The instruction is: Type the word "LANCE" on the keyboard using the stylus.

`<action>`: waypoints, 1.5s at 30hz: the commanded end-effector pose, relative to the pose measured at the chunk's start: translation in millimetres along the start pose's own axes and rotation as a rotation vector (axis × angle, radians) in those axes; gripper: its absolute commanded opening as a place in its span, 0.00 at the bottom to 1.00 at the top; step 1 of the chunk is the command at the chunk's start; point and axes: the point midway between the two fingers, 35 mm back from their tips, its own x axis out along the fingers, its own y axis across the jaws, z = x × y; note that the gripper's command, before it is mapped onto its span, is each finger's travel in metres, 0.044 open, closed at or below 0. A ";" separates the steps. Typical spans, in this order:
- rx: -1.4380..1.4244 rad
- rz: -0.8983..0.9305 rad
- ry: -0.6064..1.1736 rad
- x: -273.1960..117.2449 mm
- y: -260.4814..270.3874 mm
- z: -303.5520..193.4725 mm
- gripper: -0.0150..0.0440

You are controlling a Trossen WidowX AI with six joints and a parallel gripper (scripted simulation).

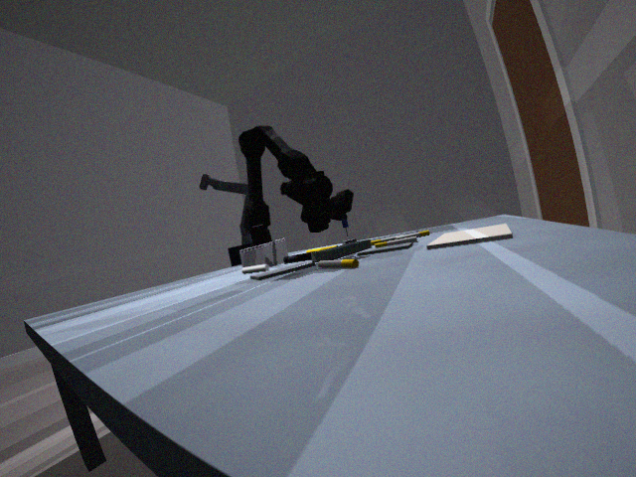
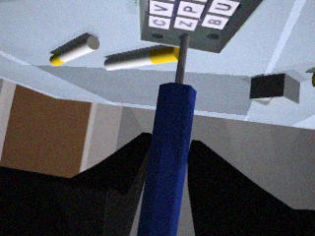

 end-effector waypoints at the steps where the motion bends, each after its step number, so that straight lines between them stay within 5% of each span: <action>1: -0.001 -0.008 -0.001 -0.8 -4.7 1.9 0.25; 14: -0.001 -0.008 -0.001 8.6 -5.5 18.2 0.25; 18: -0.001 -0.008 -0.001 9.0 -5.0 20.2 0.39; 45: -0.001 -0.008 -0.001 13.6 -4.5 29.4 0.39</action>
